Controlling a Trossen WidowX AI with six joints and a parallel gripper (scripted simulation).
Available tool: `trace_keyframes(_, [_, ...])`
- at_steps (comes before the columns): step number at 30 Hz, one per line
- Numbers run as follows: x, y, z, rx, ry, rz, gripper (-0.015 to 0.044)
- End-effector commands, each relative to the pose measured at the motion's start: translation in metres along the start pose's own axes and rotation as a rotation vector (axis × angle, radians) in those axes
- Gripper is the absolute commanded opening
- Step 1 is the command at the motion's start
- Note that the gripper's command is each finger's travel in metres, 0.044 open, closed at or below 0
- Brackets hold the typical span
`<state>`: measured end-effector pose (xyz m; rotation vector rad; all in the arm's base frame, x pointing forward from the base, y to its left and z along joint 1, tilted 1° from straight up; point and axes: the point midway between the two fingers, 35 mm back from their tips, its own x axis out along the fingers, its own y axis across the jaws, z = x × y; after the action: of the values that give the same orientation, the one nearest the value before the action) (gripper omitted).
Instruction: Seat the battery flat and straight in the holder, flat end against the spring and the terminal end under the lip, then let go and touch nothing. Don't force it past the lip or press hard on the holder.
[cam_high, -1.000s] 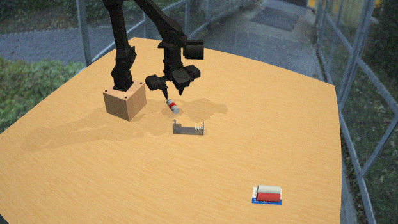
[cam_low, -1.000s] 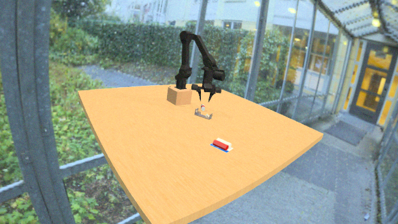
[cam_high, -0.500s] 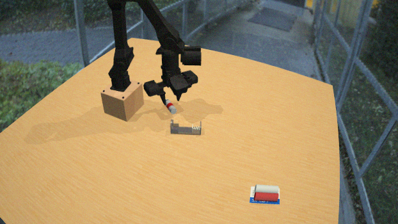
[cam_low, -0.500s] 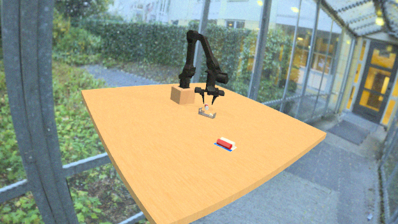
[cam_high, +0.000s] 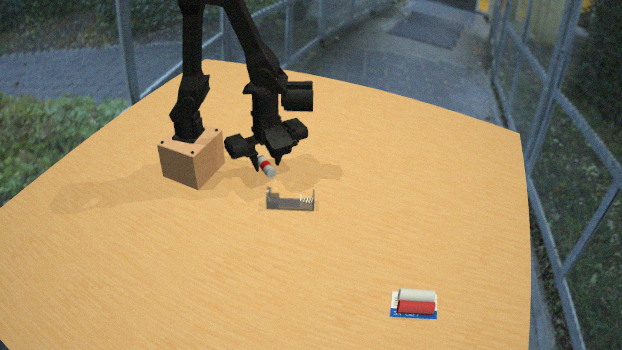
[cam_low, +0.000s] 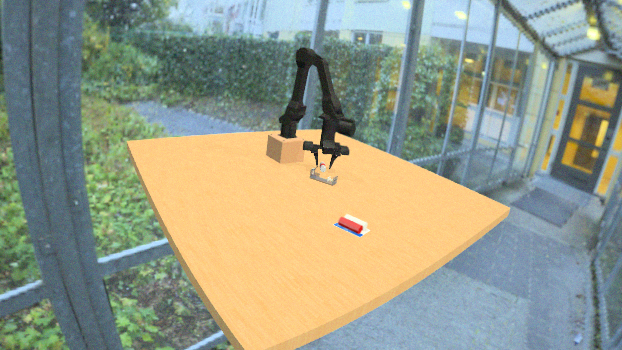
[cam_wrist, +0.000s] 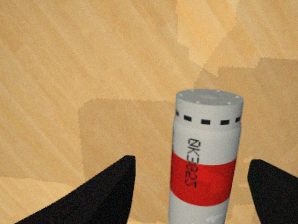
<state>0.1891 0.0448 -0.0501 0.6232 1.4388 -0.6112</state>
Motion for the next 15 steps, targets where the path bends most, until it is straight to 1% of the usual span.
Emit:
trace_keyframes(1, [0.0042, -0.0028, -0.0008, -0.001, 0.002, -0.013, 0.0192])
trace_keyframes(3, [0.0042, -0.0028, -0.0008, -0.001, 0.002, -0.013, 0.0139])
trace_keyframes(11, [0.0042, -0.0028, -0.0008, -0.001, 0.002, -0.013, 0.0086])
trace_keyframes(15, [0.0042, -0.0028, -0.0008, -0.001, 0.002, -0.013, 0.0083])
